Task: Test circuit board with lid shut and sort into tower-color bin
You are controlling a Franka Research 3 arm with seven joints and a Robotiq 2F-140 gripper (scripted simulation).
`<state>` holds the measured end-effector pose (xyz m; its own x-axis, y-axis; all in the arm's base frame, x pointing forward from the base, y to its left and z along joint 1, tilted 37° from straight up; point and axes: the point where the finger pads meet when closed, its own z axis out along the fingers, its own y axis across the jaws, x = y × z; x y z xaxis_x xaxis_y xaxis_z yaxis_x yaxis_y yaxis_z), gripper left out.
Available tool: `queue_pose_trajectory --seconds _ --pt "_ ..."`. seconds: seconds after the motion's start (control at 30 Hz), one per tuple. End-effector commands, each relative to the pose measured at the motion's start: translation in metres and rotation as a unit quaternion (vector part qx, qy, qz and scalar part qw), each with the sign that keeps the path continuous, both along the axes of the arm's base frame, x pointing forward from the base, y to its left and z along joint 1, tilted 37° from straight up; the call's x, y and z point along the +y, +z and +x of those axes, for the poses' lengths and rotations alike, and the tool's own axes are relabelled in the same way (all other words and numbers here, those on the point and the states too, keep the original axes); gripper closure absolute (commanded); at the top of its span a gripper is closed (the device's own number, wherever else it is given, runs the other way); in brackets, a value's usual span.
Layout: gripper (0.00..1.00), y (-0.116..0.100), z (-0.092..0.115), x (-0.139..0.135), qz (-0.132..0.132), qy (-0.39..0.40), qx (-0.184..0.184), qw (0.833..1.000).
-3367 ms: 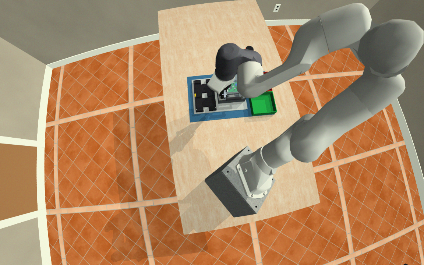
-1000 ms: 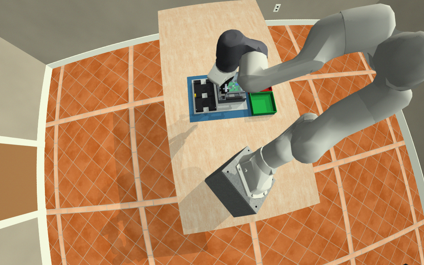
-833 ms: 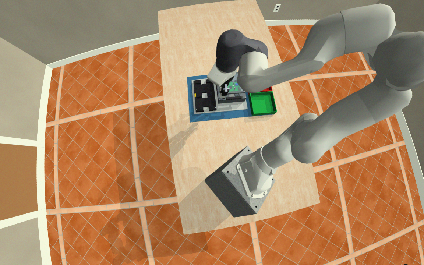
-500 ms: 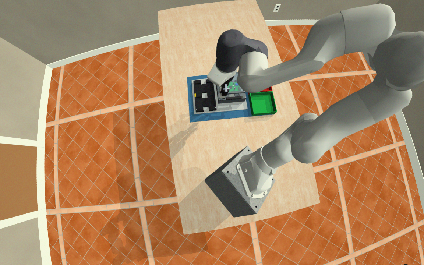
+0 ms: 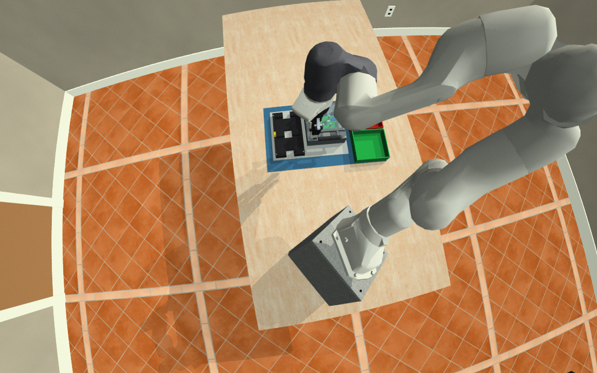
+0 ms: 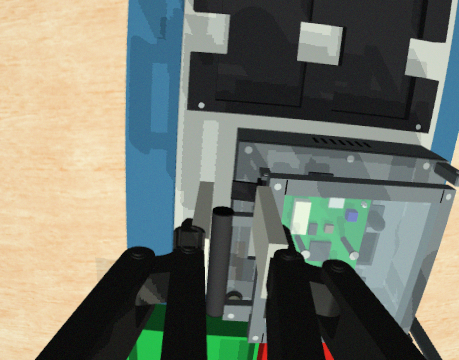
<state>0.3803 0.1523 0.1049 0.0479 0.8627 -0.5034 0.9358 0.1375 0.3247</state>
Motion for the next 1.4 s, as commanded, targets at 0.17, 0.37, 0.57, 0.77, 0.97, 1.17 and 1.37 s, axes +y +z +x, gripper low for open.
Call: queue_pose_trajectory --seconds 0.17,0.37,0.57,0.77,0.97,1.17,1.37 --pt "0.84 0.001 0.0 0.001 -0.001 0.002 0.001 1.0" --pt "0.84 0.002 -0.001 -0.001 -0.001 0.002 0.001 1.0" --pt "0.84 0.011 -0.002 -0.016 -0.001 0.002 0.001 1.0" --pt "0.84 0.025 -0.005 -0.042 -0.001 0.002 0.001 1.0" --pt "0.84 0.033 -0.007 -0.056 -0.001 0.002 0.001 1.0" --pt "0.84 0.036 -0.008 -0.063 -0.001 0.002 0.001 1.0" --pt "0.84 0.036 -0.007 -0.063 -0.001 0.002 0.001 1.0"
